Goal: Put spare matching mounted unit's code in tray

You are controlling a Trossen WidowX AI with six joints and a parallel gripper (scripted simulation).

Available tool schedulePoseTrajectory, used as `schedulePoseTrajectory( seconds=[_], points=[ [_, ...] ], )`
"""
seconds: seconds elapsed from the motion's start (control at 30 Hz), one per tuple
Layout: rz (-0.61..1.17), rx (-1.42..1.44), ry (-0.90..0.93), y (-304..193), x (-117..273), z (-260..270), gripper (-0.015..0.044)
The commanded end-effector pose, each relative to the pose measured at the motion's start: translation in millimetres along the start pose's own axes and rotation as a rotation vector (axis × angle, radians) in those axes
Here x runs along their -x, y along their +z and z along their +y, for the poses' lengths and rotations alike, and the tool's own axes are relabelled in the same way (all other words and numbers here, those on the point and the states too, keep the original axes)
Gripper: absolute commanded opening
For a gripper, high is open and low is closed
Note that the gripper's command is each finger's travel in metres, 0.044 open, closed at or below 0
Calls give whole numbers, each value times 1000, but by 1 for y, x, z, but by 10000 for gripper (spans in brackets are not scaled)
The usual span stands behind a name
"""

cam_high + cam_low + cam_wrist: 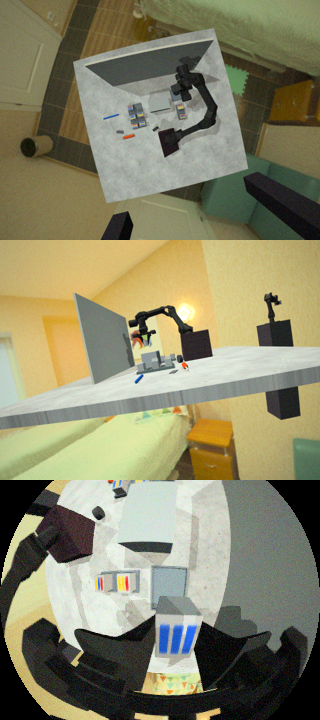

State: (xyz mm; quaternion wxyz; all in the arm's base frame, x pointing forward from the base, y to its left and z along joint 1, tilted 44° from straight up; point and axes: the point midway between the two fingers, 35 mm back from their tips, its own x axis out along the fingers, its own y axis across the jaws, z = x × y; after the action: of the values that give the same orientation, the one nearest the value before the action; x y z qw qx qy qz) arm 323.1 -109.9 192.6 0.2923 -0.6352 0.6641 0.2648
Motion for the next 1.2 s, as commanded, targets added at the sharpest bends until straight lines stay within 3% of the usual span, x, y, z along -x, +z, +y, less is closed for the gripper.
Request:
schedulePoseTrajectory(
  seconds=[0.0, 1.17],
  points=[
    [0, 8, 1, 1, -3, -1, 0],
    [-4, 6, 0, 2, -37, -6, 0]
  ],
)
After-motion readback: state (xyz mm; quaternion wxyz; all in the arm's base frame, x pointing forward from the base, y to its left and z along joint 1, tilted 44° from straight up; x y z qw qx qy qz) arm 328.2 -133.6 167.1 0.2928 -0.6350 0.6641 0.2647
